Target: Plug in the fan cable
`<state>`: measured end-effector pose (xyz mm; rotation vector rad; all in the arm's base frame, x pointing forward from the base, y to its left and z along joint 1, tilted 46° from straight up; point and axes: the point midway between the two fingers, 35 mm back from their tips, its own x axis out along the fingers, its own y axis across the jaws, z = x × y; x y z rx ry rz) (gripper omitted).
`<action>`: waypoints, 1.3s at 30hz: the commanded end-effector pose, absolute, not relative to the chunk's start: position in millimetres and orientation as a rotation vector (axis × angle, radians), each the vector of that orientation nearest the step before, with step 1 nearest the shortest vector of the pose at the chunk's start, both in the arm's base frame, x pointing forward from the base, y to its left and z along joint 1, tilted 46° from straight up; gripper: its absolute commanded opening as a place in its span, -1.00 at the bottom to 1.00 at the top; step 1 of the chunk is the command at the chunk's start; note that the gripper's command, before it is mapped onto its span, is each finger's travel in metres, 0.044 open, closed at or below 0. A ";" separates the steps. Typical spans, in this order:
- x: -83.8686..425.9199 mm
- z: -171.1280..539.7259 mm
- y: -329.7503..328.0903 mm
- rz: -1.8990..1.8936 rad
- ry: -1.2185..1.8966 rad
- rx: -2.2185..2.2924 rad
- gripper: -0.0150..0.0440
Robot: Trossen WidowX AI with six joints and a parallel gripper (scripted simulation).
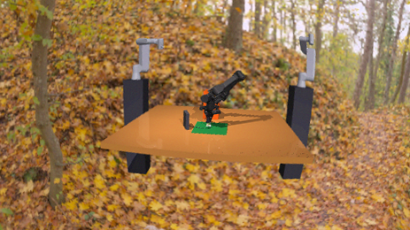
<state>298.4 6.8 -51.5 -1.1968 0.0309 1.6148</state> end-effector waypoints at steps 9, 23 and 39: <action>302.6 -50.2 6.5 1.609 0.023 -1.202 -0.49; 302.0 -52.6 8.8 1.609 0.023 -1.201 -0.49; 299.6 -53.1 9.2 1.608 0.029 -1.195 -0.49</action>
